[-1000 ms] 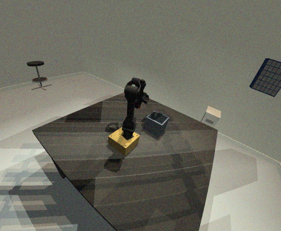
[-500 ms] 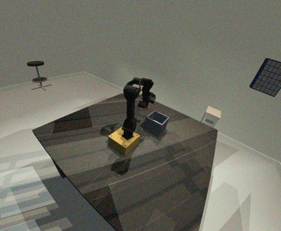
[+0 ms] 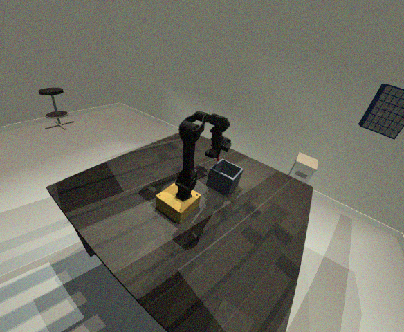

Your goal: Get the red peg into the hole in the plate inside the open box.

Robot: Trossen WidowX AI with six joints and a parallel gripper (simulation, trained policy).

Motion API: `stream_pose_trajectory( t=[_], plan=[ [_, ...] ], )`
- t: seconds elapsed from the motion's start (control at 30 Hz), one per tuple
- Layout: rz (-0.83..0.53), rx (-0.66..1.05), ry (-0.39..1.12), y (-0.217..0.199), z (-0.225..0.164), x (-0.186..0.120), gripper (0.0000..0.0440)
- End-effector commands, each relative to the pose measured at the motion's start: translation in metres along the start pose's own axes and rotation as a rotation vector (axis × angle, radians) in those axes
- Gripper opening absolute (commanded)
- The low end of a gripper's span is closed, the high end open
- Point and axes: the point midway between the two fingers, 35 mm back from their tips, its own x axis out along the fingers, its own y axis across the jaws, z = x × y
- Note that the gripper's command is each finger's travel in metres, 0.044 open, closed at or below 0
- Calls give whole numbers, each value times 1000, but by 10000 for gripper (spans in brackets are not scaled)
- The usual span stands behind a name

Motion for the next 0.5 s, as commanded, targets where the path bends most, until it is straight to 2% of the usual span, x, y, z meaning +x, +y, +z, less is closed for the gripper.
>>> stream_pose_trajectory(
  t=[0.0,0.47],
  plan=[
    [-34,-3,1,-2,8,7,0],
    [-102,-2,4,-3,36,26,0]
  ],
)
